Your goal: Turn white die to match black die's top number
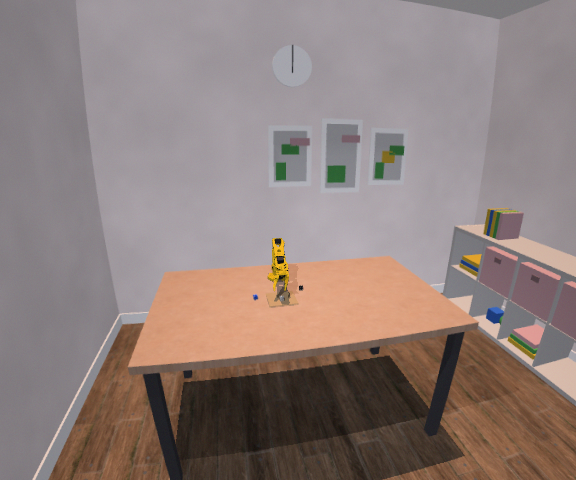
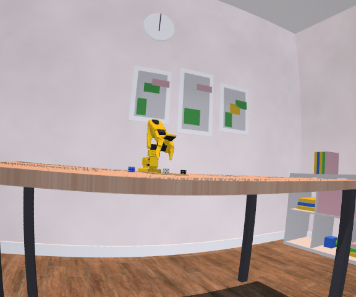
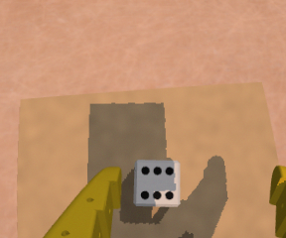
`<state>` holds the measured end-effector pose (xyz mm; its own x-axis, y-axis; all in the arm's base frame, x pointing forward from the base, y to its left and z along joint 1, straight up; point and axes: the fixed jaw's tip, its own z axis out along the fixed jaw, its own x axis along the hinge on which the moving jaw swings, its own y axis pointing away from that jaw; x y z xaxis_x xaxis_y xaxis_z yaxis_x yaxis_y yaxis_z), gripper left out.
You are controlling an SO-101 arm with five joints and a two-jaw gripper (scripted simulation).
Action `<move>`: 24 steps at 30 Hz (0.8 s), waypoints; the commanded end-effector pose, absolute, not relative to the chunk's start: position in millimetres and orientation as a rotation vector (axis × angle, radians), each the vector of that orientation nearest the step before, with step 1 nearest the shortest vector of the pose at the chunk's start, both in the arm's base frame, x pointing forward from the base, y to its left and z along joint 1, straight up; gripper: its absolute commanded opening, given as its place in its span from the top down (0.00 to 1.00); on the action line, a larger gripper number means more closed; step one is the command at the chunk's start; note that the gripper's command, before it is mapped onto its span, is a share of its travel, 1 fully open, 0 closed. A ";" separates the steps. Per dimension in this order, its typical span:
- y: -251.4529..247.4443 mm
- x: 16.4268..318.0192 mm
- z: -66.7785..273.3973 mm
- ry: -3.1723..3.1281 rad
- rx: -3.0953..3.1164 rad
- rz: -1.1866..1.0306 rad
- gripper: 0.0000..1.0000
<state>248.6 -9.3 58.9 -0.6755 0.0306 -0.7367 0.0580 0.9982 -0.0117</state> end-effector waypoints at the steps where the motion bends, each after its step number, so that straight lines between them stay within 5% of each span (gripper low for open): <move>1: -7.8 250.9 76.6 2.332 0.046 -0.042 0.71; 24: -1.3 188.7 110.5 2.776 0.003 -0.024 0.71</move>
